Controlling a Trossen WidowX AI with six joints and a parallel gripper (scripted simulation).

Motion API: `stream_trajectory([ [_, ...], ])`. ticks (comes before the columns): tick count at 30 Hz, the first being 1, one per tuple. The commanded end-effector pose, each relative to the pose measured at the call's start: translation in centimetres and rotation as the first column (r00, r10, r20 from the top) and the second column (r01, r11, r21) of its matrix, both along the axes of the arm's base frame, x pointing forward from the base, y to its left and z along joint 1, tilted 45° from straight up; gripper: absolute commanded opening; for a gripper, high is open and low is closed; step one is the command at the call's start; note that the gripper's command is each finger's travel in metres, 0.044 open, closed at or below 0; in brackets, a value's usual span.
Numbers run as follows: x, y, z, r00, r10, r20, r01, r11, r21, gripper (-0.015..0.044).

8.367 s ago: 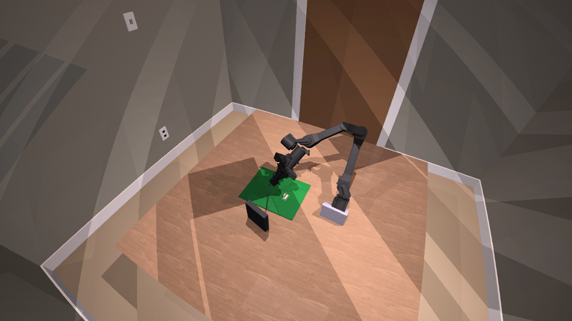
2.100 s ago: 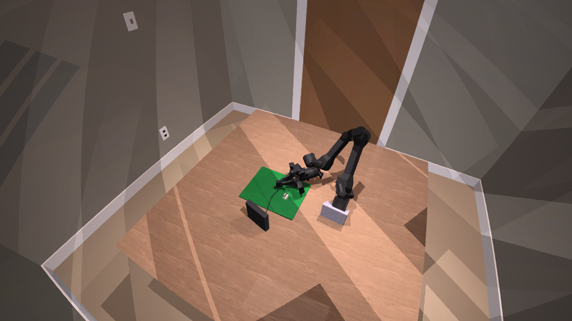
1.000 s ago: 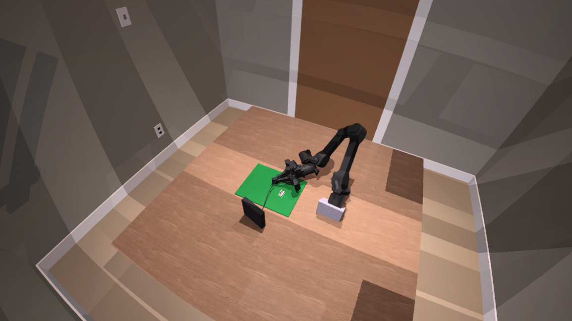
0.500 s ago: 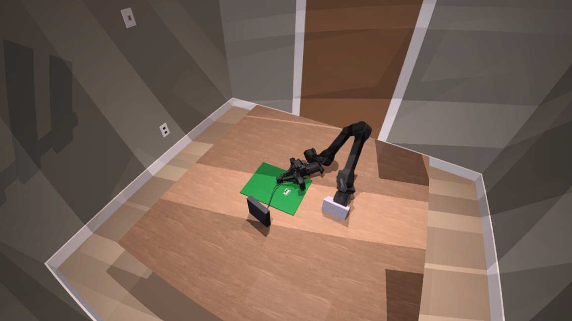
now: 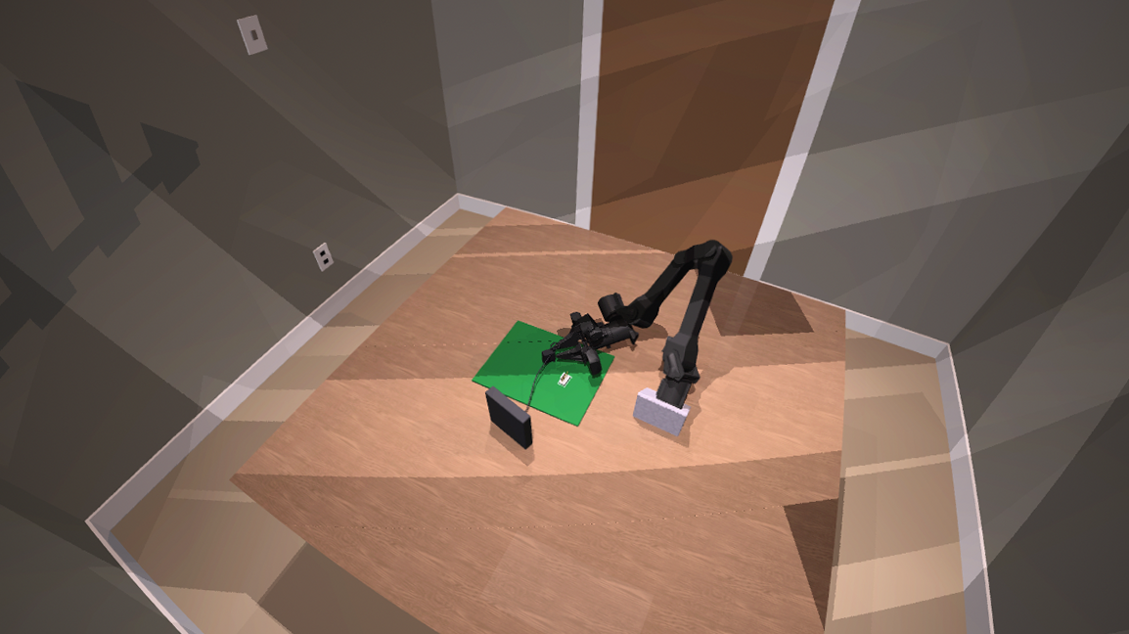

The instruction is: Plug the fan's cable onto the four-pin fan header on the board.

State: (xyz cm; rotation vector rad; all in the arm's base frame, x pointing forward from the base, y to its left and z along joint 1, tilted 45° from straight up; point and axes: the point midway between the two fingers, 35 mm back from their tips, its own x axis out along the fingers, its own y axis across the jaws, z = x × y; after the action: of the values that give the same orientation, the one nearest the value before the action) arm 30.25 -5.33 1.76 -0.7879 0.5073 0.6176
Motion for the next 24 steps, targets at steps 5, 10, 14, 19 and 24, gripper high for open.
stream_trajectory([
  [5, 0.0, 0.0, 0.0, 1.0, 0.0, 0.0, 0.0, 1.0, 0.0, 0.014],
  [10, -0.4, -0.2, 0.9, 1.0, 0.0, -0.001, 0.0, 1.0, -0.001, 0.014],
  [14, -1.0, -0.4, 2.0, 1.0, 0.001, -0.002, -0.001, 1.0, -0.002, 0.014],
  [19, -1.8, -0.6, 3.2, 1.0, 0.001, -0.003, -0.001, 1.0, -0.003, 0.014],
  [24, -2.7, -0.7, 4.5, 1.0, 0.001, -0.004, -0.001, 1.0, -0.004, 0.014],
])
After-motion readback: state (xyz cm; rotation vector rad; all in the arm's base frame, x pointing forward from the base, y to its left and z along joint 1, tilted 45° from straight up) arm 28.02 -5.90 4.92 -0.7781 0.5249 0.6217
